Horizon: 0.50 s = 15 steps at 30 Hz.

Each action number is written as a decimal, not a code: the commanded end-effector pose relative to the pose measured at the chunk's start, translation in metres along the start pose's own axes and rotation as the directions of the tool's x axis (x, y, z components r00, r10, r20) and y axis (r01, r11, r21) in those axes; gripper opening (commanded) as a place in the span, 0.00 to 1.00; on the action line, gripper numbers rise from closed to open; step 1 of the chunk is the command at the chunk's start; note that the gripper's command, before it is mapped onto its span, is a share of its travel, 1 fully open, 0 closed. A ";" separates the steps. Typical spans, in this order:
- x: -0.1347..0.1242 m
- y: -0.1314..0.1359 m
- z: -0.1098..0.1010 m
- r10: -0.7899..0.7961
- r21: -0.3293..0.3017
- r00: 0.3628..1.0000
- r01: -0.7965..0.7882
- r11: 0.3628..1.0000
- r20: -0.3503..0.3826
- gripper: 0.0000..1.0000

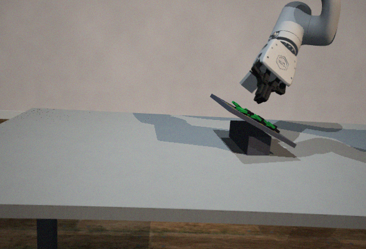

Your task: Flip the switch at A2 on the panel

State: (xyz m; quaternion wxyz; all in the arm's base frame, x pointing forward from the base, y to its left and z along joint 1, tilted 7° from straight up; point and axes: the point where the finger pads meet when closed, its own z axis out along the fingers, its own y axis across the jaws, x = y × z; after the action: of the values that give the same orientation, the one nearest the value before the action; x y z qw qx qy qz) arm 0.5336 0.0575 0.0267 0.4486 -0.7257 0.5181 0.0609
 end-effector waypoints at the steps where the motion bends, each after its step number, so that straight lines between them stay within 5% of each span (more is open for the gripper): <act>1: 0.000 -0.001 0.000 -0.001 0.001 1.000 0.001 1.000 0.000 0.00; 15: 0.002 -0.002 0.002 -0.001 0.001 1.000 0.001 1.000 0.000 0.00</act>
State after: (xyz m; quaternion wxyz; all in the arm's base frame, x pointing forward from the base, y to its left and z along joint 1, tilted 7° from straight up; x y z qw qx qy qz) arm 0.5347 0.0574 0.0268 0.4486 -0.7257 0.5181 0.0608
